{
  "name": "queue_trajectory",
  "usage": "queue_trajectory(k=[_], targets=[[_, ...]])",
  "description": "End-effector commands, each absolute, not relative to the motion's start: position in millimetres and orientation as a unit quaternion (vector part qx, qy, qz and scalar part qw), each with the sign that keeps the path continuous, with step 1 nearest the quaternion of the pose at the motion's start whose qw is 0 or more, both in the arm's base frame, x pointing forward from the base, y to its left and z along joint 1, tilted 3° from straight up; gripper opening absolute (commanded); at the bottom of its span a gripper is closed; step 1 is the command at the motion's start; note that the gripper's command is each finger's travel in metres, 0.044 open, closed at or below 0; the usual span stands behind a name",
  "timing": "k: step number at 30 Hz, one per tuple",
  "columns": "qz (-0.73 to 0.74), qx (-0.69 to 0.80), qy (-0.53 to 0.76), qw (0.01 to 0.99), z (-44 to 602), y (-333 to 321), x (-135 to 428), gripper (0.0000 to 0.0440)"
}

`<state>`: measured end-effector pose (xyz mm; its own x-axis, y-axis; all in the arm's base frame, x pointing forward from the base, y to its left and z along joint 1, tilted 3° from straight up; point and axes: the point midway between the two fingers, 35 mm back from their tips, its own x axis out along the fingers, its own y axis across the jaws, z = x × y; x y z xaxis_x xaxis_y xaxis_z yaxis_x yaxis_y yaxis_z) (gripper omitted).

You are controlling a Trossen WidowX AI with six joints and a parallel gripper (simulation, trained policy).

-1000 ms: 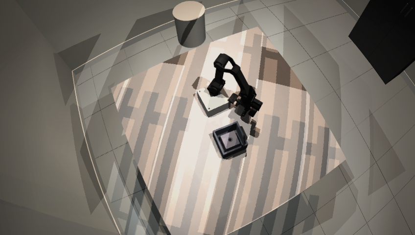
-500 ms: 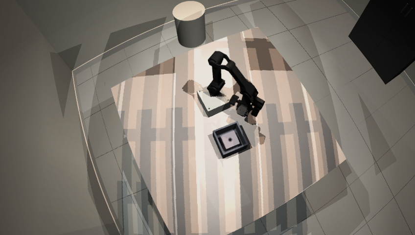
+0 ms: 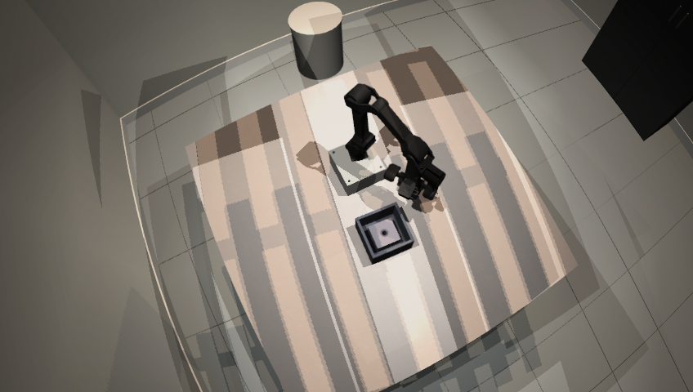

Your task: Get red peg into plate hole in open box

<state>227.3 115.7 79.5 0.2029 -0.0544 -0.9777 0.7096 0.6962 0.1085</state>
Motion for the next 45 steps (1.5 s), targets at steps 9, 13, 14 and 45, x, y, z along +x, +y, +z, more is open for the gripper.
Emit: queue_trajectory(k=[9, 13, 14, 45], targets=[[-0.291, 0.303, 0.548, 0.723, 95.9, 79.2, 263.8, 0.0000], [-0.300, 0.311, 0.541, 0.721, 97.1, 66.5, 274.2, 0.0000], [-0.303, 0.313, 0.540, 0.721, 97.2, 63.3, 276.5, 0.0000], [-0.351, 0.357, 0.546, 0.672, 48.7, -3.4, 322.1, 0.0018]])
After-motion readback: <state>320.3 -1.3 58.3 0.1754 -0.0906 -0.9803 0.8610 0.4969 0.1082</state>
